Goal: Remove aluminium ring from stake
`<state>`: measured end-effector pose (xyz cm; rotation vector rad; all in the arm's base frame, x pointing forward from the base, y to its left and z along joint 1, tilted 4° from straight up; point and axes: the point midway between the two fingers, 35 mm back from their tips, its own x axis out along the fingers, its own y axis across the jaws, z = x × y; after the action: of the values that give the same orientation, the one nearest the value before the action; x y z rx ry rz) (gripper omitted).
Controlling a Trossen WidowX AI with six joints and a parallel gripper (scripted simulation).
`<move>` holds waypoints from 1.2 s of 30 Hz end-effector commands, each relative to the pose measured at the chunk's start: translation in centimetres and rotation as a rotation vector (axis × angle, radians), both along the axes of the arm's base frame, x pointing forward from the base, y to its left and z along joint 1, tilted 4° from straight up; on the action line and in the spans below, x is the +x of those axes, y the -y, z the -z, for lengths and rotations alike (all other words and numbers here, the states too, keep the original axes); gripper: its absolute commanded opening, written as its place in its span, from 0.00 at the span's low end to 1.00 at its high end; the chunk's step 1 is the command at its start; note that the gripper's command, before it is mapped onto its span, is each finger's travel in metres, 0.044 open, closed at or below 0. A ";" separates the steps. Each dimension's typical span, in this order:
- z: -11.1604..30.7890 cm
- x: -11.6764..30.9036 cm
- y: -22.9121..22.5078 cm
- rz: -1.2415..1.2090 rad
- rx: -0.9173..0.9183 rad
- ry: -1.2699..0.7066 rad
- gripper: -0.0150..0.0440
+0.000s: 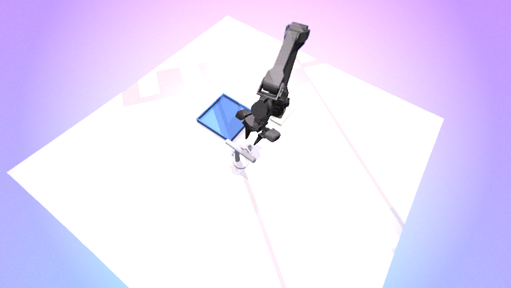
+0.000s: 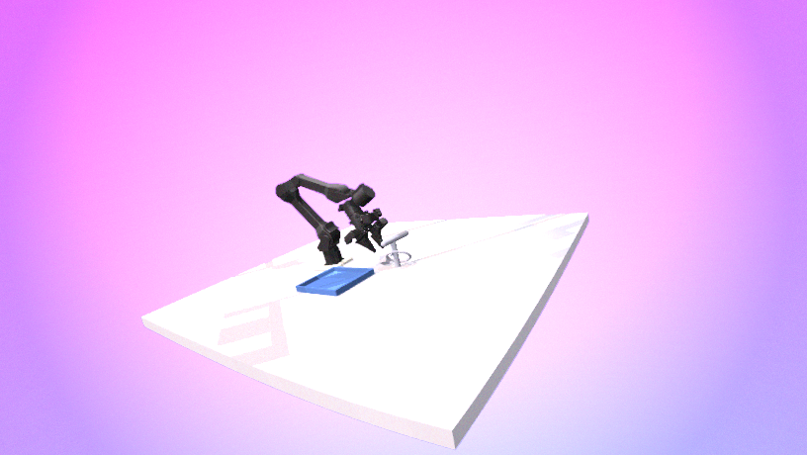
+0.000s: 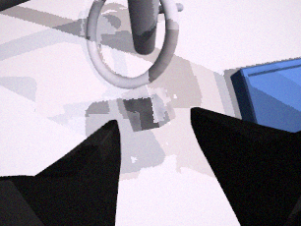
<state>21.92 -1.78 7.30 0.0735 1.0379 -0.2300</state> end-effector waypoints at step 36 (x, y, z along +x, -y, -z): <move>4.4 1.8 0.6 -0.011 -0.001 -0.019 0.59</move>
<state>23.95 -2.45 3.33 0.0682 1.0433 -0.2278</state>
